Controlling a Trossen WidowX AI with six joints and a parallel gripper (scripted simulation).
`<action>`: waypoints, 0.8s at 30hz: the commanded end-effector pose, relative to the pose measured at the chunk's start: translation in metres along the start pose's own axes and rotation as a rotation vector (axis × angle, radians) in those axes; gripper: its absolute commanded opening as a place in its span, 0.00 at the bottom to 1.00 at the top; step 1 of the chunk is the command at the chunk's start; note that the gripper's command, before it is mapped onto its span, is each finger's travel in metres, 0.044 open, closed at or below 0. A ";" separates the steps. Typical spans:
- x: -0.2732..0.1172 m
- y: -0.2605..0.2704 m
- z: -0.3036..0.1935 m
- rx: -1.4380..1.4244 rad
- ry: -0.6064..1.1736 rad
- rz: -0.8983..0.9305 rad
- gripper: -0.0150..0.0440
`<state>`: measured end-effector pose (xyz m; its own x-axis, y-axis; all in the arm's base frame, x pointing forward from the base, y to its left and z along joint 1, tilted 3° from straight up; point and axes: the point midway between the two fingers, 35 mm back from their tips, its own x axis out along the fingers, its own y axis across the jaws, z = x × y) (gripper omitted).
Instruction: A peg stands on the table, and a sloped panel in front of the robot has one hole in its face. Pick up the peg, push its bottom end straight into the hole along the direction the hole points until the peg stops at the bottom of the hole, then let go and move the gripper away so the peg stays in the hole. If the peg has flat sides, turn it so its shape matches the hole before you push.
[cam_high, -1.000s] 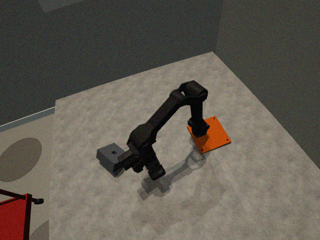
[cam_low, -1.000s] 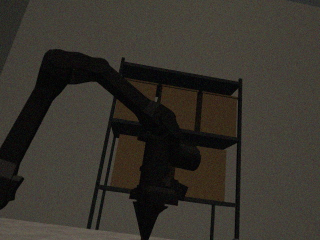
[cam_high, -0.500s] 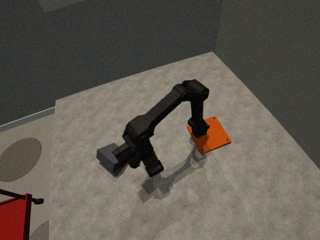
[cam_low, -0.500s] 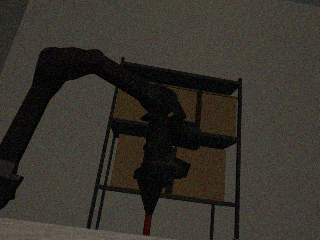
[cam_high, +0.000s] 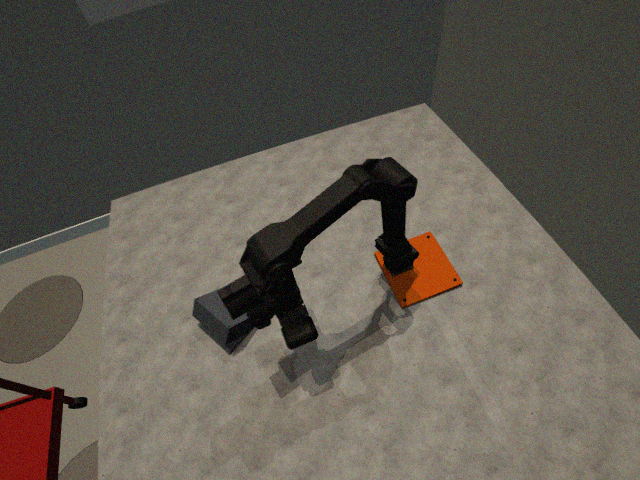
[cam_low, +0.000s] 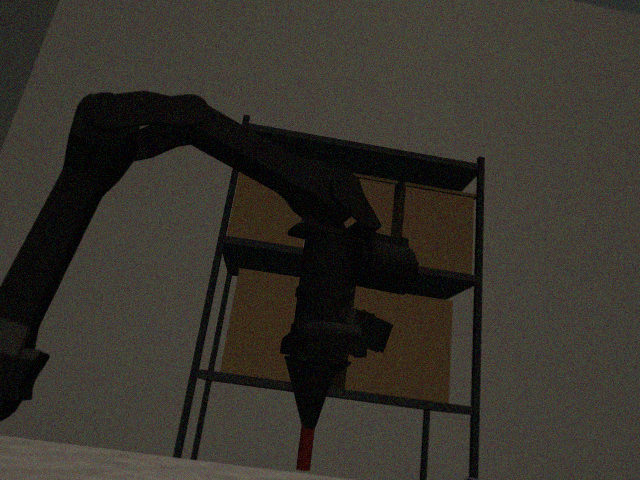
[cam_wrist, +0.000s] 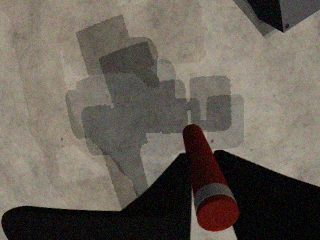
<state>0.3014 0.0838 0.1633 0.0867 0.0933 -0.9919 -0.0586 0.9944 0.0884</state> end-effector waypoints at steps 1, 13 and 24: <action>0.000 -0.002 0.002 0.030 -0.008 0.016 0.25; -0.002 -0.013 0.011 0.126 -0.033 0.060 0.25; -0.003 -0.024 0.018 0.212 -0.056 0.099 0.25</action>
<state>0.3191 0.0619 0.1652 0.1392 0.1763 -0.9744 0.1214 0.9736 0.1935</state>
